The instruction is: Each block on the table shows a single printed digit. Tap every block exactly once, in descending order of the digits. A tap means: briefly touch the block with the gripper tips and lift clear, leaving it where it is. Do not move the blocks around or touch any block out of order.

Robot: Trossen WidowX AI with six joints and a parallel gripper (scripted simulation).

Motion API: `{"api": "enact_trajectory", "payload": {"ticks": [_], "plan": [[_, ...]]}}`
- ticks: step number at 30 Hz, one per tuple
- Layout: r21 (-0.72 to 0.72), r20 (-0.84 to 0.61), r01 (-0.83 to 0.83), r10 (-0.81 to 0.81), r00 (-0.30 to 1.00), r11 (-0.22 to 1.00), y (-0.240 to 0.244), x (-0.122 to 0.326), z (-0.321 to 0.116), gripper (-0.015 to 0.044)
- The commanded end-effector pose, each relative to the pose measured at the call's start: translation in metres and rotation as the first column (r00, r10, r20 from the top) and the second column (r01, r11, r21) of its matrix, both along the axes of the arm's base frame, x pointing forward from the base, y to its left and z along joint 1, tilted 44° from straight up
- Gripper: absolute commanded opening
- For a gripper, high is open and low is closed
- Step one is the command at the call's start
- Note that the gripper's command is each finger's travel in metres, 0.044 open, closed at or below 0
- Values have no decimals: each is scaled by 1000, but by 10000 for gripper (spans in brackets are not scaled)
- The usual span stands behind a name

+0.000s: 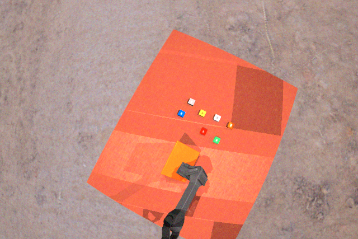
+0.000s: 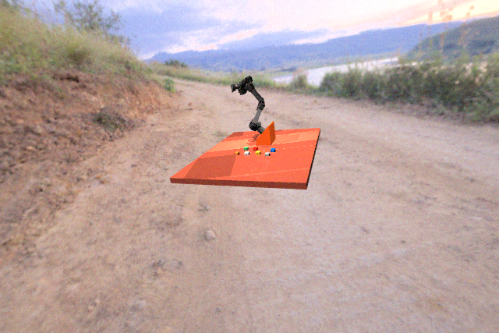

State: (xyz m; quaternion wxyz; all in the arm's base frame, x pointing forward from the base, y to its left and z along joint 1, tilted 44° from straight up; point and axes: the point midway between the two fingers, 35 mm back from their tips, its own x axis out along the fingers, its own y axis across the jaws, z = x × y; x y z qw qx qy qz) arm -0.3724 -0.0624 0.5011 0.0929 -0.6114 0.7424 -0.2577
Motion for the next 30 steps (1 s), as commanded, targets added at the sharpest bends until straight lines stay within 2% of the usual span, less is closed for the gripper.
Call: {"api": "enact_trajectory", "payload": {"ticks": [1, 2, 4, 6, 10, 14, 18, 24, 30], "plan": [[-16, -3, 4, -4, 1000, 1000, 2, 0, 2, 400], [-65, -10, 18, -18, 1000, 998, 8, -1, 10, 400], [-63, -294, -19, 0, 956, 998, -16, 59, 47, 400], [-60, -318, -22, 2, 948, 998, -19, 65, 50, 400], [-39, -529, -56, 27, 848, 998, -38, 119, 70, 400], [-18, -739, -94, 50, 672, 995, -55, 185, 85, 400], [-2, -897, -135, 57, 438, 991, -67, 254, 91, 400], [16, -999, -201, 24, 34, 979, -73, 357, 82, 400], [37, -920, -282, -77, -384, 959, -65, 456, 50, 400]]}}
